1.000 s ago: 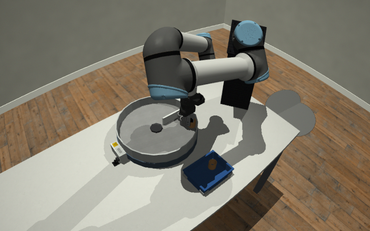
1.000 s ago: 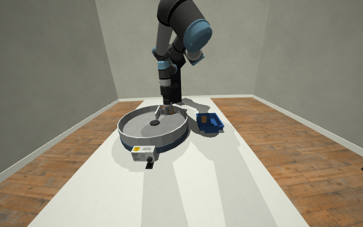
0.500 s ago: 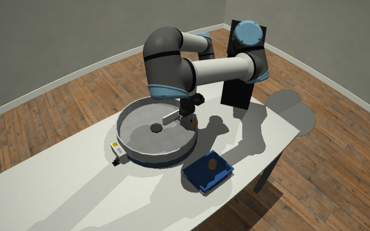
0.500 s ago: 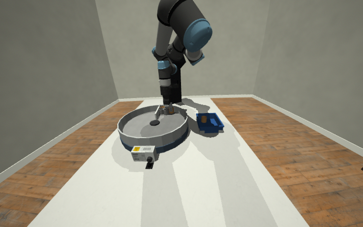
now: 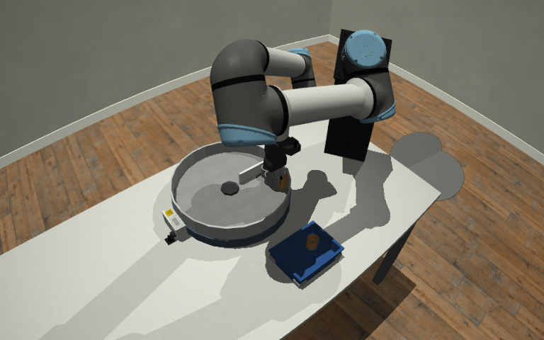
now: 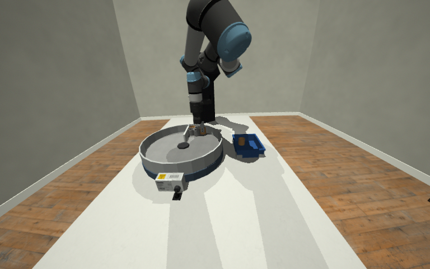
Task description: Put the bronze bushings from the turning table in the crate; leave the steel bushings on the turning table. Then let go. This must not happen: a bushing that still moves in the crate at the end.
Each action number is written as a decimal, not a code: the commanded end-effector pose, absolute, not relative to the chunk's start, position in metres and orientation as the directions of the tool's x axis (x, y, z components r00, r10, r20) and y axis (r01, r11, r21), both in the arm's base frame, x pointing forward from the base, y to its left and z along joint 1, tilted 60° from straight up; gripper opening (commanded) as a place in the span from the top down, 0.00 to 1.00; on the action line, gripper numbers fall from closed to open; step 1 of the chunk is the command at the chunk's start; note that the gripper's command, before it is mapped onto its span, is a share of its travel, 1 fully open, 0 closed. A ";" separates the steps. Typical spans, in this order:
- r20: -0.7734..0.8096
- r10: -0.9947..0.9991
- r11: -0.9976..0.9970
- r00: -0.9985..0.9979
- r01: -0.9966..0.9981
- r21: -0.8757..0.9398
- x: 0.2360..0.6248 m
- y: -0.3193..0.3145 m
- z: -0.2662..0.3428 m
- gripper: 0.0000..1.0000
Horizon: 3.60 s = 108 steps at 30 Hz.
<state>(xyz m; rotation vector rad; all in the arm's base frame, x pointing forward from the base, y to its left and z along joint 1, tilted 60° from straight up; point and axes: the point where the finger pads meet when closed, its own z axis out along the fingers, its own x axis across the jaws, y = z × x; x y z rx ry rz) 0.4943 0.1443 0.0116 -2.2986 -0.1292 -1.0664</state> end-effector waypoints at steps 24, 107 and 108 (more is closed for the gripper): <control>0.723 -0.155 -0.818 0.673 0.323 -0.475 0.494 0.144 0.012 1.00; 0.717 -0.157 -0.818 0.679 0.317 -0.480 0.479 0.129 0.027 1.00; 0.717 -0.157 -0.818 0.679 0.317 -0.480 0.478 0.128 0.028 1.00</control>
